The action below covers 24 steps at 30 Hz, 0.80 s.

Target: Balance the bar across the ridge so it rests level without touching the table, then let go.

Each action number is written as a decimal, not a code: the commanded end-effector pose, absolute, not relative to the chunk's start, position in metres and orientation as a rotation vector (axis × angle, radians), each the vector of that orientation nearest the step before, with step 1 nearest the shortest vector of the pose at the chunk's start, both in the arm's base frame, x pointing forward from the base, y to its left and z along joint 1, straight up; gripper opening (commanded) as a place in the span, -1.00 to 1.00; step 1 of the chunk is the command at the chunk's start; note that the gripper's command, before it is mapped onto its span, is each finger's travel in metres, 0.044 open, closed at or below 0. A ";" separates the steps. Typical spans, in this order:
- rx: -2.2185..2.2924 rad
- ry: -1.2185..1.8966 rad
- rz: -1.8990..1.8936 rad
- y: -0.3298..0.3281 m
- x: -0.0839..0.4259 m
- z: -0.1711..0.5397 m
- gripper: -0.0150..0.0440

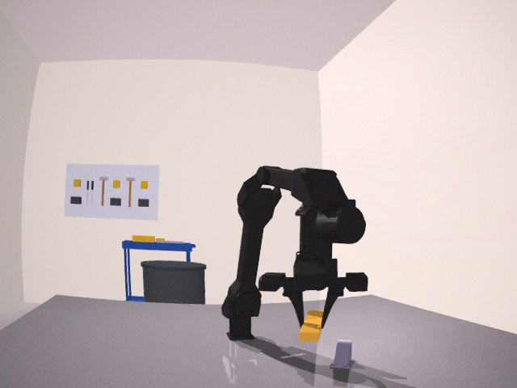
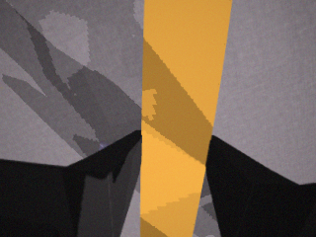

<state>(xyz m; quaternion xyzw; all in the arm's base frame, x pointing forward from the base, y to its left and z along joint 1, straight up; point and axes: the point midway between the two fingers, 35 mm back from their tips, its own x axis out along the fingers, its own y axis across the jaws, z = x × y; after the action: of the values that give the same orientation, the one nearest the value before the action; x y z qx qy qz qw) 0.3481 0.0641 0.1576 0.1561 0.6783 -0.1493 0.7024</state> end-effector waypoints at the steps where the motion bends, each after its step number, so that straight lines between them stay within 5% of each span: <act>1: 0.384 1.508 -0.360 0.080 0.343 0.158 -0.49; 24: 0.554 1.480 -0.517 0.148 0.309 0.157 -0.49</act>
<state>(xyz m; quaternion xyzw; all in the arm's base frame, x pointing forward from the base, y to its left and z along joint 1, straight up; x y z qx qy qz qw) 0.3116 0.1449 0.1578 0.2379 0.6592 -0.2254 0.6768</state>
